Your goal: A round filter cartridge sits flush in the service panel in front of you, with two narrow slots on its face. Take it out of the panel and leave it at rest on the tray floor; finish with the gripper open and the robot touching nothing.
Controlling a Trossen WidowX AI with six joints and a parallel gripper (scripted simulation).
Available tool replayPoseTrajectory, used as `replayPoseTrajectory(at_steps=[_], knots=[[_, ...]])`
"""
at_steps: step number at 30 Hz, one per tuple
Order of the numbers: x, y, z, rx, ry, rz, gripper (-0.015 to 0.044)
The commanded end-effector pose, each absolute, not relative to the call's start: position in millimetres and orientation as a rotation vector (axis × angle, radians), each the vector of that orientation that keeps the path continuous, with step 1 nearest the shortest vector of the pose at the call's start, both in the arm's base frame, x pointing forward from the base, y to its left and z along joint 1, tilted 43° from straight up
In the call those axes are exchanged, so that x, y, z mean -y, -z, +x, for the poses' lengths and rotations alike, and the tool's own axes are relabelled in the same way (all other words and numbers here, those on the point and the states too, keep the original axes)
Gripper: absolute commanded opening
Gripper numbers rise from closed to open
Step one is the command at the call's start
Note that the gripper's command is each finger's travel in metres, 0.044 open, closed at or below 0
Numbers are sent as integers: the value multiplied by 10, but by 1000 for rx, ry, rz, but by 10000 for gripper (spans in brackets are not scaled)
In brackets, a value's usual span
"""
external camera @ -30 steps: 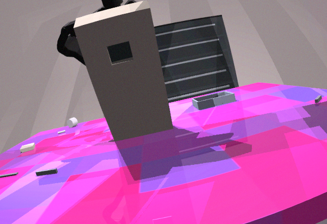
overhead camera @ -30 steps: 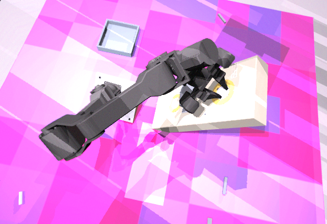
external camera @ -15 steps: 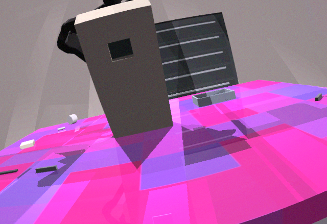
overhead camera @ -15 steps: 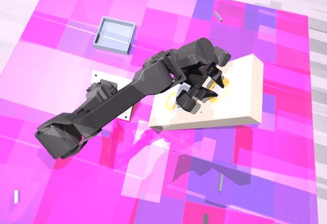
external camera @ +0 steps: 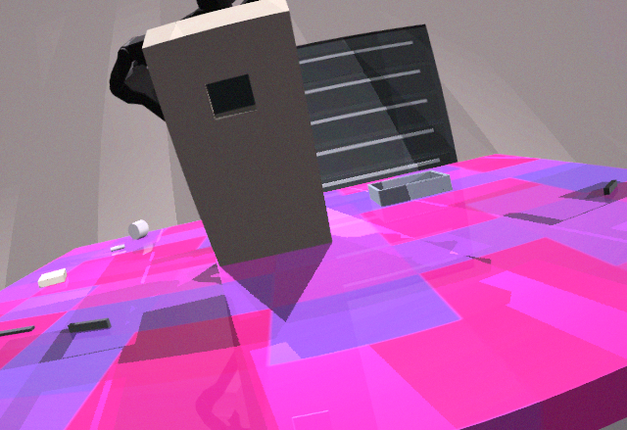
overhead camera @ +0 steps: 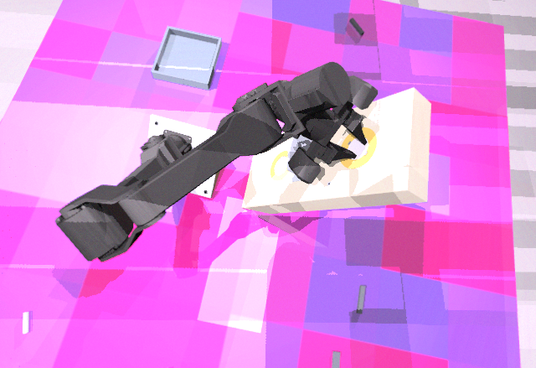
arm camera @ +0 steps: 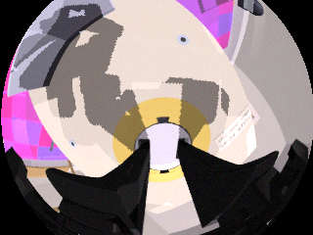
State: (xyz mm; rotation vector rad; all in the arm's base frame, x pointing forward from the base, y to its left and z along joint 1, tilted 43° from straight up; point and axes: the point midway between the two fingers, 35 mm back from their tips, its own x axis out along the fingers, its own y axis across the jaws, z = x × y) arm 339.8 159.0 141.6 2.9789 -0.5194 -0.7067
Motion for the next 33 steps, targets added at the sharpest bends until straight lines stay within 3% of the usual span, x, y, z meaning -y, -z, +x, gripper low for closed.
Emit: replayPoseTrajectory(at_steps=[1, 33], knots=[[-1535, -1357, 3481, 533, 728, 2981, 117], [-1508, -1324, 3547, 533, 727, 2982, 117]])
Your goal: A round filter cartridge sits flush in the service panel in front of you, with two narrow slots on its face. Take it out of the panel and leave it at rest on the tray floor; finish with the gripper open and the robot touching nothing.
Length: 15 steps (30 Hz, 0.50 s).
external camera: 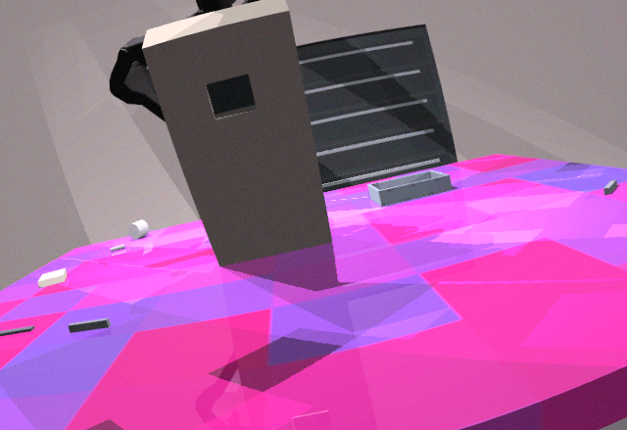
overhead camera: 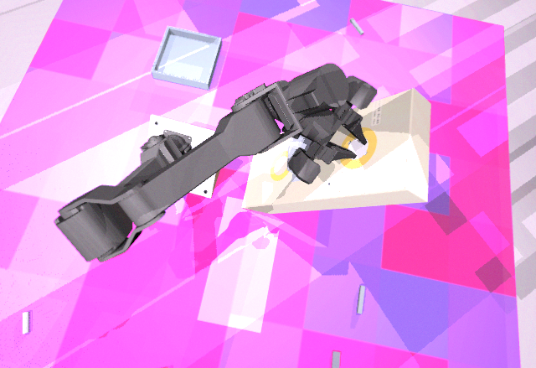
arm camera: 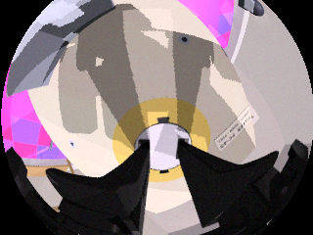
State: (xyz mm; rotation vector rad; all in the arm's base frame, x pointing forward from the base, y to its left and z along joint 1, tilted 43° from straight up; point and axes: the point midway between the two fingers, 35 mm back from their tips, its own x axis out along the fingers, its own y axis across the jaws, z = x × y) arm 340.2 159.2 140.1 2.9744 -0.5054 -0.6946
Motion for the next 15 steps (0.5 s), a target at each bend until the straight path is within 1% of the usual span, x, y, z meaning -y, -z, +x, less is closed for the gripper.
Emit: replayPoseTrajectory(at_steps=[1, 15], knots=[[-1507, -1322, 3551, 533, 727, 2982, 117], [-1501, -1315, 3565, 533, 726, 2982, 117]])
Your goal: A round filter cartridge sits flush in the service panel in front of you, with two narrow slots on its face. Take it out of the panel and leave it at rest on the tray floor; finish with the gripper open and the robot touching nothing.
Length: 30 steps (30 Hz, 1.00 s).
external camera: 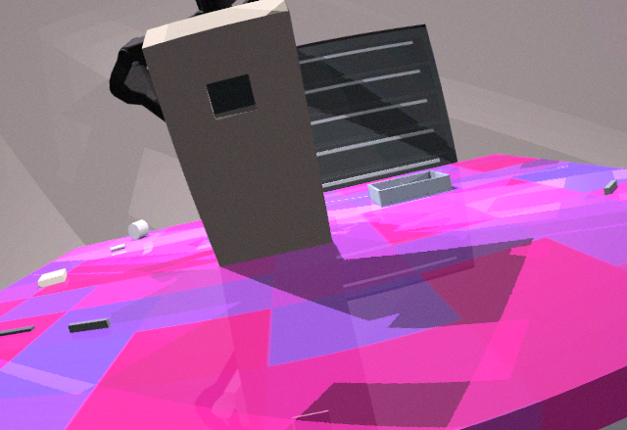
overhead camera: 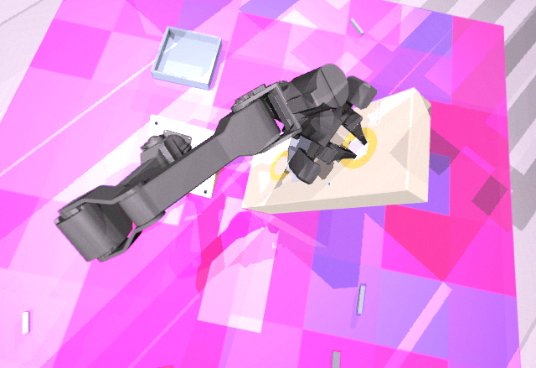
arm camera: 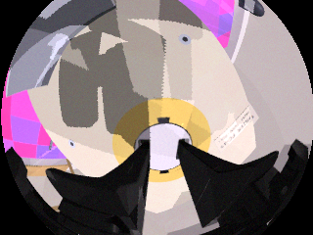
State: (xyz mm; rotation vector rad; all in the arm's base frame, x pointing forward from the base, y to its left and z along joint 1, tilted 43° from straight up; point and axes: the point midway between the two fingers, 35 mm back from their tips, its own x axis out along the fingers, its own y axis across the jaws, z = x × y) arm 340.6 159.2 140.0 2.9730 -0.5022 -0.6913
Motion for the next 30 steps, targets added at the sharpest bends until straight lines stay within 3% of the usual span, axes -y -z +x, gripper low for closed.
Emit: replayPoseTrajectory(at_steps=[1, 6, 15, 18, 30], knots=[[-1501, -1314, 3566, 533, 726, 2982, 117], [-1499, -1312, 3570, 533, 726, 2982, 117], [-1592, -1399, 3407, 501, 690, 2973, 58], [-1592, -1399, 3407, 501, 690, 2973, 0], [-1502, -1315, 3566, 718, 697, 3284, 0]])
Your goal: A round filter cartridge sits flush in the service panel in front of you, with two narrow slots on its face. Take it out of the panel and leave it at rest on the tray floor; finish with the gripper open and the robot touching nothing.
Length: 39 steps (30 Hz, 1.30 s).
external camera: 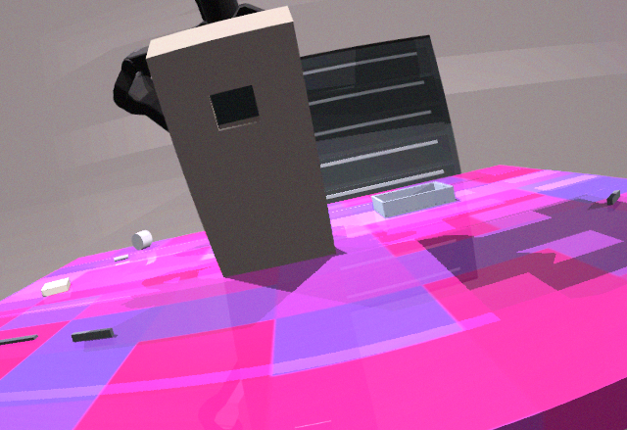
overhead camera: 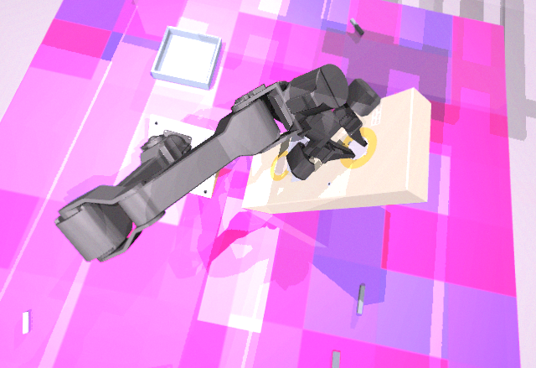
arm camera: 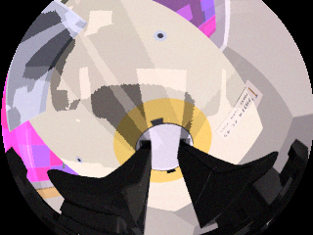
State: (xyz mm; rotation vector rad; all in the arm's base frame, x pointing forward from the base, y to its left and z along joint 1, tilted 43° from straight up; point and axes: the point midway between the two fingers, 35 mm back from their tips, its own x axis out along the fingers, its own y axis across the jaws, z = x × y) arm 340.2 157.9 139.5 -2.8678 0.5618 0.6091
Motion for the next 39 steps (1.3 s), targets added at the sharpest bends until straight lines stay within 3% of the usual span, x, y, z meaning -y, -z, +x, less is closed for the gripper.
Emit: replayPoseTrajectory(at_steps=[1, 39], knots=[[-1501, -1314, 3568, -601, -564, -2694, 0], [-1498, -1311, 3574, -640, -62, -1442, 0]])
